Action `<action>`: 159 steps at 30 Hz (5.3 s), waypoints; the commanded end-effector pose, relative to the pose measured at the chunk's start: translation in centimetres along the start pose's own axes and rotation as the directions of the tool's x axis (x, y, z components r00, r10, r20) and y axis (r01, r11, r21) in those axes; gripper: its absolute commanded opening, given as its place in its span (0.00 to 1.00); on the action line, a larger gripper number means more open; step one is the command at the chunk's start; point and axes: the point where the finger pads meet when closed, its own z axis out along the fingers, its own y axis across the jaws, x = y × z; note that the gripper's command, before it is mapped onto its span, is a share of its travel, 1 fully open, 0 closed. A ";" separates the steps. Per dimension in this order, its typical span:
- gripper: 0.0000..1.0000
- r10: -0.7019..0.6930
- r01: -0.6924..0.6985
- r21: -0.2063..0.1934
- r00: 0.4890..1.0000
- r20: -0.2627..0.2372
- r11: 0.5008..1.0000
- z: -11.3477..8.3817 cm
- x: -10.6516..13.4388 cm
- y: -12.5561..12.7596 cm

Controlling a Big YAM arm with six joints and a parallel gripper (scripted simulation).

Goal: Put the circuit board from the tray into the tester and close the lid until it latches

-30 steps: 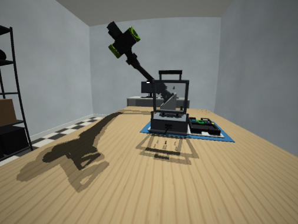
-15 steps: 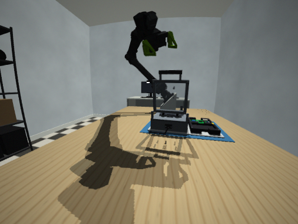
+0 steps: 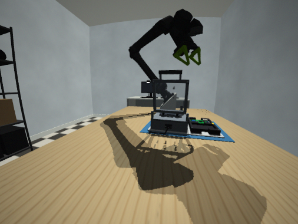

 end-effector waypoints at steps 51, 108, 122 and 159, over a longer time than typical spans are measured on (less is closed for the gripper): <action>0.92 -0.589 0.599 -0.131 0.682 -0.434 0.790 1.3 1.0 12.3; 0.92 -0.588 0.598 -0.133 0.680 -0.438 0.790 1.4 0.9 12.0; 0.92 -0.588 0.598 -0.133 0.680 -0.438 0.790 1.4 0.9 12.0; 0.92 -0.596 0.602 -0.152 0.659 -0.459 0.784 6.2 4.3 11.8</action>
